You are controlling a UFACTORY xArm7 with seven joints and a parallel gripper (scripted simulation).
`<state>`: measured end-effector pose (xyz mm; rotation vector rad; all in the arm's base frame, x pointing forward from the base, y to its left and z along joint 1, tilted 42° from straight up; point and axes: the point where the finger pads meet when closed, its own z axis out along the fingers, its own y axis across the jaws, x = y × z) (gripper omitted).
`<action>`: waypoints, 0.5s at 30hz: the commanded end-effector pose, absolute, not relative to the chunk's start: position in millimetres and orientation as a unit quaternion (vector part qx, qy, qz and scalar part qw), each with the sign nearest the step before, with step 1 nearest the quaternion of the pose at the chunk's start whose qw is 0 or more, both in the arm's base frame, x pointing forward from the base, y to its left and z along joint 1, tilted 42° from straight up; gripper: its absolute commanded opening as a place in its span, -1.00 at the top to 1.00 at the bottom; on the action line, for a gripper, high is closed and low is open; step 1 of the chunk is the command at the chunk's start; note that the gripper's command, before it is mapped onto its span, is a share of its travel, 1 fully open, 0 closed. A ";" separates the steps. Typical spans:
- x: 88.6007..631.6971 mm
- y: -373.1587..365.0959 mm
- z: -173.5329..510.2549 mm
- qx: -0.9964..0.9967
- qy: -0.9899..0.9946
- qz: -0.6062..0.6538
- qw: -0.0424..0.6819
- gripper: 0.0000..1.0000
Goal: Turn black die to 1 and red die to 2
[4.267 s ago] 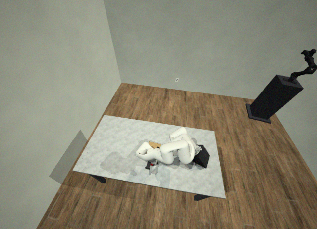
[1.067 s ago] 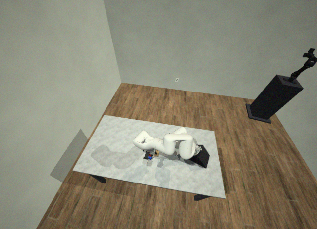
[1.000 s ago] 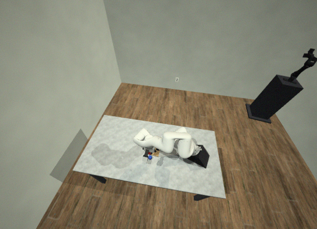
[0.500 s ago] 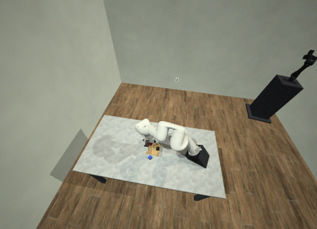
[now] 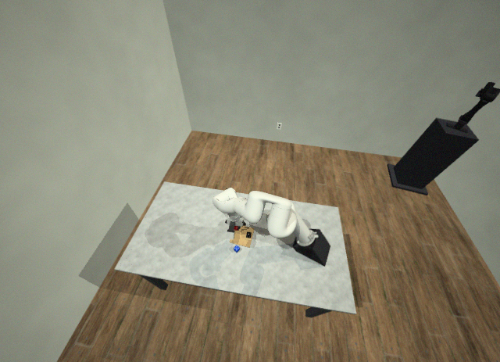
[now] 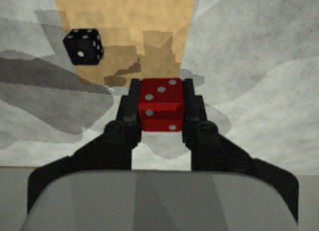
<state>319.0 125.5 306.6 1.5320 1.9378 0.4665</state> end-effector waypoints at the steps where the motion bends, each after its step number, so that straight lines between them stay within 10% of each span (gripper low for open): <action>1: 325.2 125.0 301.2 0.579 0.733 0.178 0.309 0.47; 15: 364.8 119.6 257.0 0.579 0.733 0.178 0.309 0.47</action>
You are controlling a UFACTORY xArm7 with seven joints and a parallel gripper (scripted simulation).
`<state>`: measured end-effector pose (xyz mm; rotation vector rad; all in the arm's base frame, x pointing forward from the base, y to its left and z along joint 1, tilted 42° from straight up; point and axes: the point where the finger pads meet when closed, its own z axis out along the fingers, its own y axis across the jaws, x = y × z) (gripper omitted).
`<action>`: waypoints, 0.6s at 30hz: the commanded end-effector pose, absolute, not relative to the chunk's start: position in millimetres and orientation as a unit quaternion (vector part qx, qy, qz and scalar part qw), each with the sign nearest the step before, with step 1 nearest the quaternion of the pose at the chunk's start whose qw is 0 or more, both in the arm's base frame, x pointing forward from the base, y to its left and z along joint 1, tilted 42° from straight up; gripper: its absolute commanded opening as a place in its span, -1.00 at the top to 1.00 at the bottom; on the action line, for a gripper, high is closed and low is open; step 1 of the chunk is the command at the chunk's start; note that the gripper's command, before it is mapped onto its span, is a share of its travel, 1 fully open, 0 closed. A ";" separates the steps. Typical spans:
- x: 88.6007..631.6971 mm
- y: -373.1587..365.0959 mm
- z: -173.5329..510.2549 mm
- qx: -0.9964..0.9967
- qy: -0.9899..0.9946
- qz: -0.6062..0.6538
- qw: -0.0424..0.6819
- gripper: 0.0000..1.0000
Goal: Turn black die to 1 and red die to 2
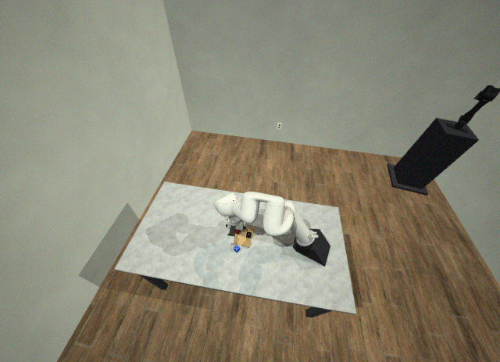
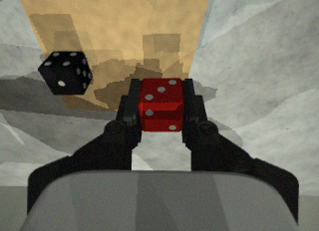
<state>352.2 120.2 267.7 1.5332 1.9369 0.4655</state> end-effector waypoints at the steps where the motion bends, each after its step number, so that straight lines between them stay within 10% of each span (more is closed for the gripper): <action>1: 364.8 119.6 257.0 0.579 0.733 0.178 0.309 0.47; 18: 378.1 117.8 242.3 0.579 0.733 0.178 0.309 0.47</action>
